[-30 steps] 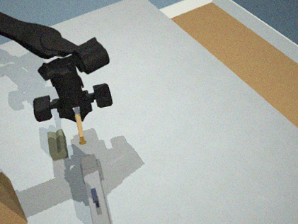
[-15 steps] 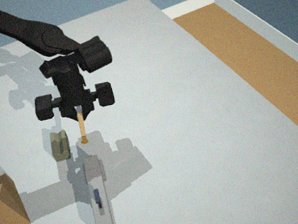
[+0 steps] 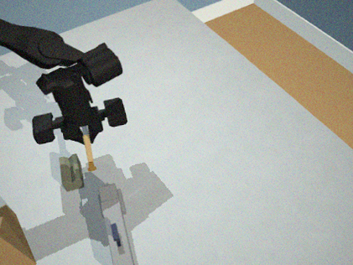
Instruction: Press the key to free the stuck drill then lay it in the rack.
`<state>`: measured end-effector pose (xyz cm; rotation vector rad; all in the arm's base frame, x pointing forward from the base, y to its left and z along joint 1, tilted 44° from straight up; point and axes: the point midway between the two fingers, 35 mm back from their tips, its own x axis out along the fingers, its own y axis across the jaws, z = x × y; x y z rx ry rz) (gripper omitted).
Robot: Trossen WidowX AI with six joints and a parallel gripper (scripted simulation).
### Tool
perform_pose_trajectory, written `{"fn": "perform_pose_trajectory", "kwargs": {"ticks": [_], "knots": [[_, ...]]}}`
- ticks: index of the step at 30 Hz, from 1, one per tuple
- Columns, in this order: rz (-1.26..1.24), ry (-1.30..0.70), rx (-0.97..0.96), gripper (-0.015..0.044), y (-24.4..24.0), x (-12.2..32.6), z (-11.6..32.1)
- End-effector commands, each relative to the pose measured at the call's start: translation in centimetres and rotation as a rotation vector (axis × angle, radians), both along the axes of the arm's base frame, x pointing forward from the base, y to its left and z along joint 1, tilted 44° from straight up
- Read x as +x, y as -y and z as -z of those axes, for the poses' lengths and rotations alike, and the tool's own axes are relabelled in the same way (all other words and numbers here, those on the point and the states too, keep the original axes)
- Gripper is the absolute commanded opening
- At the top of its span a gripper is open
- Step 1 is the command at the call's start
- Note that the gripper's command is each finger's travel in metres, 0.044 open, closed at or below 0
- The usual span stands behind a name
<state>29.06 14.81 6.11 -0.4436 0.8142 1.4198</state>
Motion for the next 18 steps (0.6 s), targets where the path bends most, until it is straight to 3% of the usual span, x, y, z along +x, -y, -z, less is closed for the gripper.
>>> {"fn": "perform_pose_trajectory", "kwargs": {"ticks": [1, 18], "knots": [[0.002, -0.002, 0.0, 0.0, -0.3, -0.7, -0.2], [0.002, -0.003, 0.0, 0.0, -1.5, -3.4, -0.9]]}}
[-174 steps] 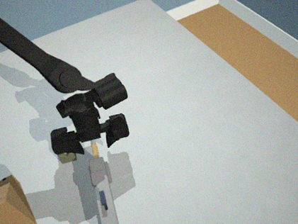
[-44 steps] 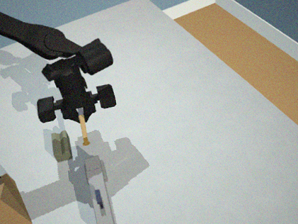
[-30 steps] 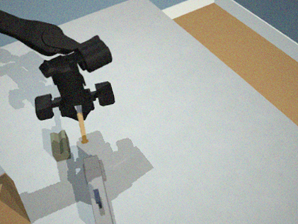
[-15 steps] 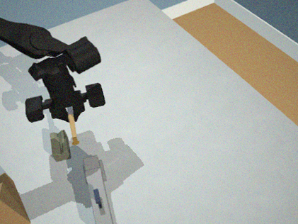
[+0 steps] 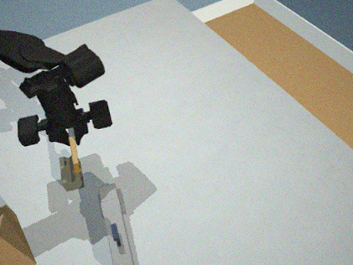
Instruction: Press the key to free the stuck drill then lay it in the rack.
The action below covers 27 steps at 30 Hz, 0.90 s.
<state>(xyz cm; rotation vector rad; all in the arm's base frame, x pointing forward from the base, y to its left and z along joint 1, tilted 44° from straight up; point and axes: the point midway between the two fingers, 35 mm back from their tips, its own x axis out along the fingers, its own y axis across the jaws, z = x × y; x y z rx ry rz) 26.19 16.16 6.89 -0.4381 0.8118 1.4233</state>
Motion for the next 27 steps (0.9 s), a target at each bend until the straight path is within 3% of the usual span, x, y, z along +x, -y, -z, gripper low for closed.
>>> {"fn": "perform_pose_trajectory", "kwargs": {"ticks": [1, 27], "knots": [[0.003, -0.001, -0.005, 0.0, -0.2, -0.7, -0.1], [0.003, -0.002, -0.004, 0.0, -2.6, -2.5, 1.4]]}}
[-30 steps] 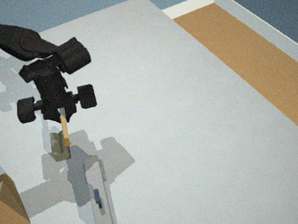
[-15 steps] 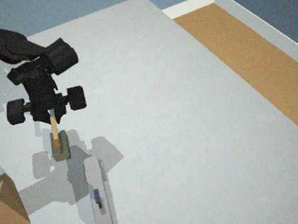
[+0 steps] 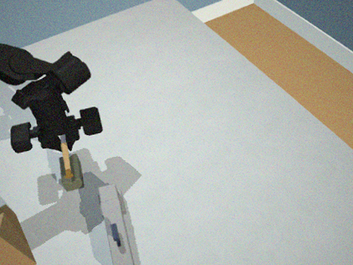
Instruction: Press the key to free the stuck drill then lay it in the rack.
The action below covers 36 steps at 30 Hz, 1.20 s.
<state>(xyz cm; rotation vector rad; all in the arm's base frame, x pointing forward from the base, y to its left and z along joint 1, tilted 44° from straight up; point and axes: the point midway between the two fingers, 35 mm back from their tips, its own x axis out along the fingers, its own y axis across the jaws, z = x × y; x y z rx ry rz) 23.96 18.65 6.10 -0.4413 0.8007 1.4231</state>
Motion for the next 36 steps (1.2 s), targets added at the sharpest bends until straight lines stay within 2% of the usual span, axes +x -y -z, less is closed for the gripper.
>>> {"fn": "perform_pose_trajectory", "kwargs": {"ticks": [1, 28, 36], "knots": [[0.005, -0.011, -0.008, 0.0, -0.1, -0.2, 0.6], [0.004, -0.012, -0.007, 0.0, -2.1, -0.3, 2.6], [0.005, -0.007, 0.0, 0.021, -1.9, -0.2, 2.0]]}}
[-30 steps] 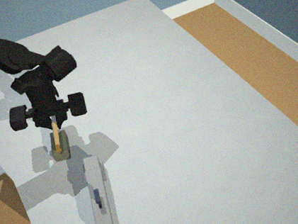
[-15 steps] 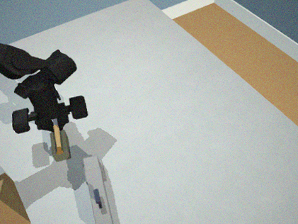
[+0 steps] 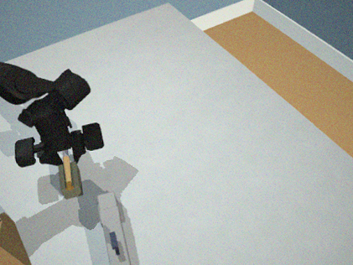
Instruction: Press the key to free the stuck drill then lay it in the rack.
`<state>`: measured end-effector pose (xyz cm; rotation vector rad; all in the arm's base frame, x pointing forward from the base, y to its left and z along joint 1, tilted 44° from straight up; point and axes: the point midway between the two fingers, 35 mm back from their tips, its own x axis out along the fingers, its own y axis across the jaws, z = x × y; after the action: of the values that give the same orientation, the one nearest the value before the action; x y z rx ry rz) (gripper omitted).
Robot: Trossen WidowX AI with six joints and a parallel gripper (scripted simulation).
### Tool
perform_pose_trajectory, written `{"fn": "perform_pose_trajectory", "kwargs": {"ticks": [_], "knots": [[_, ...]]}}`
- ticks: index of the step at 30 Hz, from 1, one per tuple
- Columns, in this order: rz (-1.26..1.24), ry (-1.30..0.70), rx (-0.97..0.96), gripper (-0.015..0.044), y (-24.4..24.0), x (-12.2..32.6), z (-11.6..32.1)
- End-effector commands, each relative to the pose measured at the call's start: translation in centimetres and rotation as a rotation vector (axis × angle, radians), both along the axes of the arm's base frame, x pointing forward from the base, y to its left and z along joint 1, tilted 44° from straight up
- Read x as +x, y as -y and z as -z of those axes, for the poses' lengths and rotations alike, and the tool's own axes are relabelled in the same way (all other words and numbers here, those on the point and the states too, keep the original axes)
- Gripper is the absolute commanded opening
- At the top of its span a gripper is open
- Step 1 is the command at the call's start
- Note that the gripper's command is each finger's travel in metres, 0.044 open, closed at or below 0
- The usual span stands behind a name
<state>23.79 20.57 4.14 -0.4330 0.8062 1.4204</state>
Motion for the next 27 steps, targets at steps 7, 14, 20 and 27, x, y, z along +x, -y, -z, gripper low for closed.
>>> {"fn": "perform_pose_trajectory", "kwargs": {"ticks": [7, 14, 20, 27], "knots": [[-0.001, 0.0, -0.002, 0.0394, 0.0, 0.0, 0.0], [-0.001, -0.004, -0.01, 0.044, 2.1, 0.0, -1.9], [-0.001, -0.004, -0.011, 0.044, 4.0, 0.2, -3.8], [-0.001, -0.004, -0.012, 0.044, 5.6, 0.4, -5.7]]}}
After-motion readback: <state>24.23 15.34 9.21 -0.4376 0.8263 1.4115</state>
